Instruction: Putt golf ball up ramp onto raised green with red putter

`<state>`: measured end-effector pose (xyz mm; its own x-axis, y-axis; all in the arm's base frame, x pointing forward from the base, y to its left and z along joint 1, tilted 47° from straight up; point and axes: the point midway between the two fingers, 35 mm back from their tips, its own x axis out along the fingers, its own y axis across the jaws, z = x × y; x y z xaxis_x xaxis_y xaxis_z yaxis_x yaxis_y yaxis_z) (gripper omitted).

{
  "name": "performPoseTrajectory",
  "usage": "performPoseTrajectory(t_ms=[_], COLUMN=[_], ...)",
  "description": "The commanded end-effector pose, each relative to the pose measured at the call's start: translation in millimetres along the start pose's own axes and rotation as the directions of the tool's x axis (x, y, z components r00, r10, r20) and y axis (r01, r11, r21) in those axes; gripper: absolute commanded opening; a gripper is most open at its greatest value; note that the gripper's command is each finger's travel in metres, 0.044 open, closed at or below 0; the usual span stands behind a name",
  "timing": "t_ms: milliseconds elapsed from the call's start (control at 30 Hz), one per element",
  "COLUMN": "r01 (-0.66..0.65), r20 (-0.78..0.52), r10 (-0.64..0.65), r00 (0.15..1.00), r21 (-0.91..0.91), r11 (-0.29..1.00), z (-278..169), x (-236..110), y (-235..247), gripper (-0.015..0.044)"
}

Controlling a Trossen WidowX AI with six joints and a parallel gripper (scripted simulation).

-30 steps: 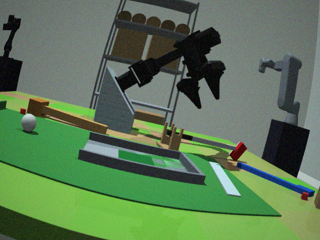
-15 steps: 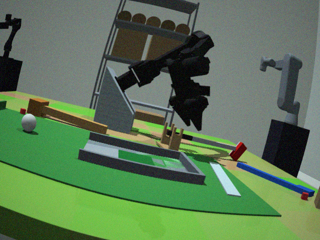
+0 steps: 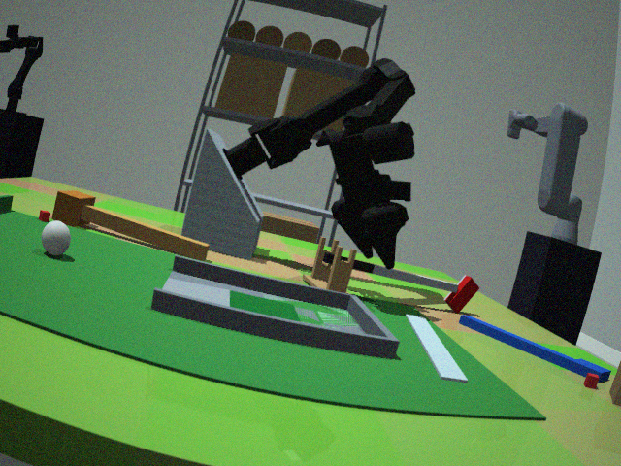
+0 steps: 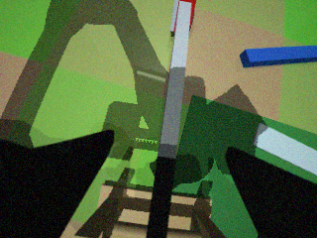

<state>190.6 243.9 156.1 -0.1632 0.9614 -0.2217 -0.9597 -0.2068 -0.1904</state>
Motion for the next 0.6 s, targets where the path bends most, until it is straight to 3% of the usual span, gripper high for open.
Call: performPoseTrajectory(t_ms=[0,567], r01=[-0.003,-0.003], r20=[-0.004,-0.001], r10=[0.003,0.003], r00=[1.000,1.000], r21=[0.010,0.011], r11=[1.000,1.000], z=[-3,-2], x=[11,35], y=[1,1], gripper=[0.0440,0.0440])
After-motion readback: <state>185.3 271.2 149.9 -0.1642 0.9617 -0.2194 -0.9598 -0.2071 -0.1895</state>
